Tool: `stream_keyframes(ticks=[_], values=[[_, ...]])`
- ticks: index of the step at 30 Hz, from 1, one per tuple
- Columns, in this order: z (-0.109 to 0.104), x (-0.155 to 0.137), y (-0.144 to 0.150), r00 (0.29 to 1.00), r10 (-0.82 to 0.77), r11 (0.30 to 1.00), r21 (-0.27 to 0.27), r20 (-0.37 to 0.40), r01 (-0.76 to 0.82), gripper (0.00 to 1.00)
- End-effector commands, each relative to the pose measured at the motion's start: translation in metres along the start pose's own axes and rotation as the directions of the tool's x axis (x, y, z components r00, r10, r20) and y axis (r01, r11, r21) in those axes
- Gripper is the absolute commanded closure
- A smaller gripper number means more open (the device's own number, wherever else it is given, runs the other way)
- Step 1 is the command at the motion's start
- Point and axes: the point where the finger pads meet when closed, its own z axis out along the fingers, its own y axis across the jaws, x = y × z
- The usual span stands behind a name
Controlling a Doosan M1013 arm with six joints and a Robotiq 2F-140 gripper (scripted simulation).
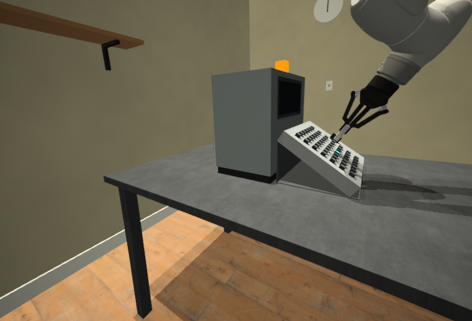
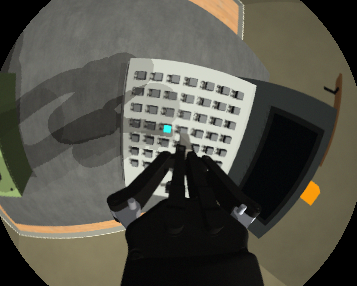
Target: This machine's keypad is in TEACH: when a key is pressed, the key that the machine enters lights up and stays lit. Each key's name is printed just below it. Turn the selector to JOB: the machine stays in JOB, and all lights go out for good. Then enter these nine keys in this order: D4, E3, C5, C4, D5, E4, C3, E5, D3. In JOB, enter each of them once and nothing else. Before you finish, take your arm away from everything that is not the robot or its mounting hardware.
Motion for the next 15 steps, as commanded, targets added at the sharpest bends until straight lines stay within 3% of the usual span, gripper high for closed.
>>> stream_keyframes(ticks=[1,6,11,13,14,15], values=[[-0.002,-0.013,0.000,0.991,-0.137,0.991,0.000,-0.001,0.137,1.00],[-0.005,-0.043,-0.001,0.920,-0.391,0.920,-0.001,-0.001,0.391,1.00],[-0.010,-0.082,-0.002,0.823,-0.568,0.823,0.000,0.000,0.568,1.00],[-0.010,-0.082,-0.002,0.823,-0.568,0.823,0.000,0.000,0.568,1.00],[-0.011,-0.090,-0.003,0.745,-0.667,0.745,0.000,0.000,0.667,1.00],[-0.012,-0.098,-0.003,0.719,-0.695,0.719,0.000,0.000,0.695,1.00]])
